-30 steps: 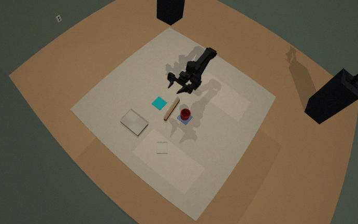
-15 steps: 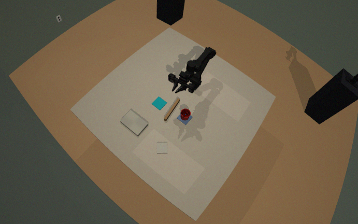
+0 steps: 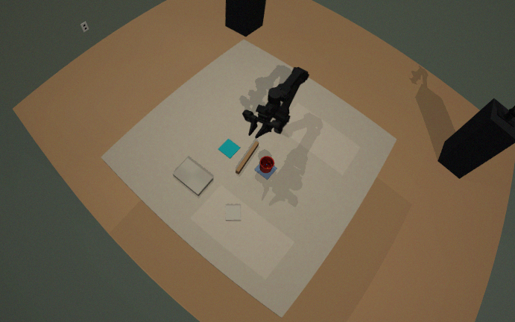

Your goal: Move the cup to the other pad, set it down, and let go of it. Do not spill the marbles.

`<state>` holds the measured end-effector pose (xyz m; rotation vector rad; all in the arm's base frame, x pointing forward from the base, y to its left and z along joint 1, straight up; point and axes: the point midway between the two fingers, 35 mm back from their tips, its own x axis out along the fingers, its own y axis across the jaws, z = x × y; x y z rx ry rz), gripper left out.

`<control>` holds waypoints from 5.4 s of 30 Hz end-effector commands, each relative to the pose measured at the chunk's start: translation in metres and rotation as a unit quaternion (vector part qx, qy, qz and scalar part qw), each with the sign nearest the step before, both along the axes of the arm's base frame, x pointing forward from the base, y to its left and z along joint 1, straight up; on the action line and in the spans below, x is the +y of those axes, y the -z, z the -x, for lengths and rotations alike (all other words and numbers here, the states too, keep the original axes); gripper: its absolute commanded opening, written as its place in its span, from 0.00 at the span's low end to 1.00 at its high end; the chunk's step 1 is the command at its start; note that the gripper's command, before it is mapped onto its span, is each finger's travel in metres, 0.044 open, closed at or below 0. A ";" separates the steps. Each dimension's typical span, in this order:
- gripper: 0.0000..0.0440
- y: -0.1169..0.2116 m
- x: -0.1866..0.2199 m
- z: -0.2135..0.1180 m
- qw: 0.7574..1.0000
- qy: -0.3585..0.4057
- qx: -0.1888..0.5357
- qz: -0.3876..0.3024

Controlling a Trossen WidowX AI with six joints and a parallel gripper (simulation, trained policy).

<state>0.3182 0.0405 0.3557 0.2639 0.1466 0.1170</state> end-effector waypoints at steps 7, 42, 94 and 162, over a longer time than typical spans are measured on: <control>0.32 0.006 0.015 -0.008 0.995 -0.010 0.074 -0.059; 0.34 0.036 0.057 -0.015 0.904 0.061 0.338 -0.254; 0.32 0.168 0.050 0.029 0.697 0.301 0.625 -0.182; 0.00 0.263 0.038 0.043 0.679 0.318 0.649 -0.125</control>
